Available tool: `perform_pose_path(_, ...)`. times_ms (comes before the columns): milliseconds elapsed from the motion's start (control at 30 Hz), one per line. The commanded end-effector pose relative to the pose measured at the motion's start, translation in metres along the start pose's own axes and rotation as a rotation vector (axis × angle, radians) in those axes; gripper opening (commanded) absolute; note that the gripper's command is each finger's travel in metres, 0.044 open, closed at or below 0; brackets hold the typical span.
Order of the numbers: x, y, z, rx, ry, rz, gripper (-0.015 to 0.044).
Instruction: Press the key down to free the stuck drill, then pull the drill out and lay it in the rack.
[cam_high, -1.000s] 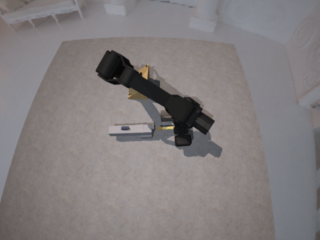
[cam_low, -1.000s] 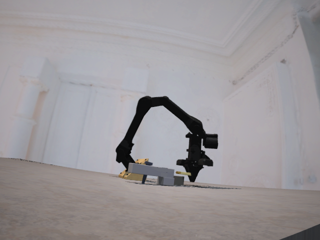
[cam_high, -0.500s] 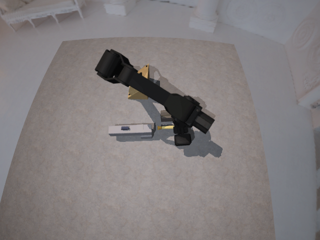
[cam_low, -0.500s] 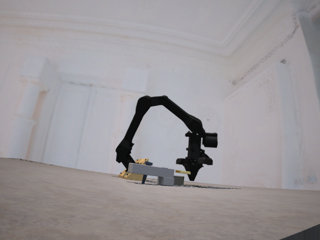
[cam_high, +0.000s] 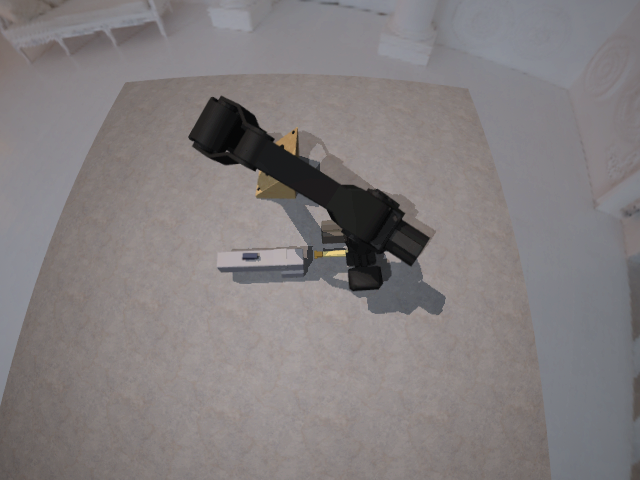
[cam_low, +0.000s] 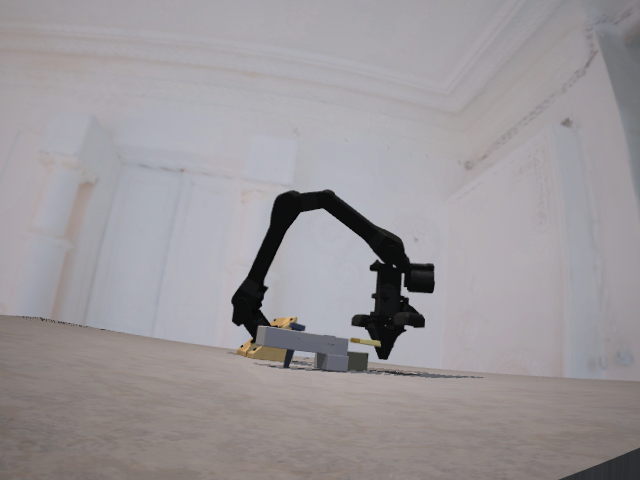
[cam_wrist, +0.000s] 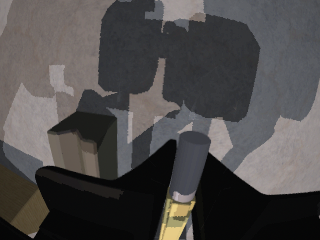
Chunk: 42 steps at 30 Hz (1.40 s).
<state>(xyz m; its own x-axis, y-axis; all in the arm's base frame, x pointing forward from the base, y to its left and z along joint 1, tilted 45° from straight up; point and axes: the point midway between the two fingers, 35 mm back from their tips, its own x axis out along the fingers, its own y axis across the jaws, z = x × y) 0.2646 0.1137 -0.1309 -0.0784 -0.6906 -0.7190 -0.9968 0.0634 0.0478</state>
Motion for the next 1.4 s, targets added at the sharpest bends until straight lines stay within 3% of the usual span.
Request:
perform_pose_path(0,-0.003,0.000,0.000,0.006,-0.007,0.000,0.0000)
perform_pose_path(1367,-0.017,0.000,-0.002,0.006,-0.007,0.000,0.0000)
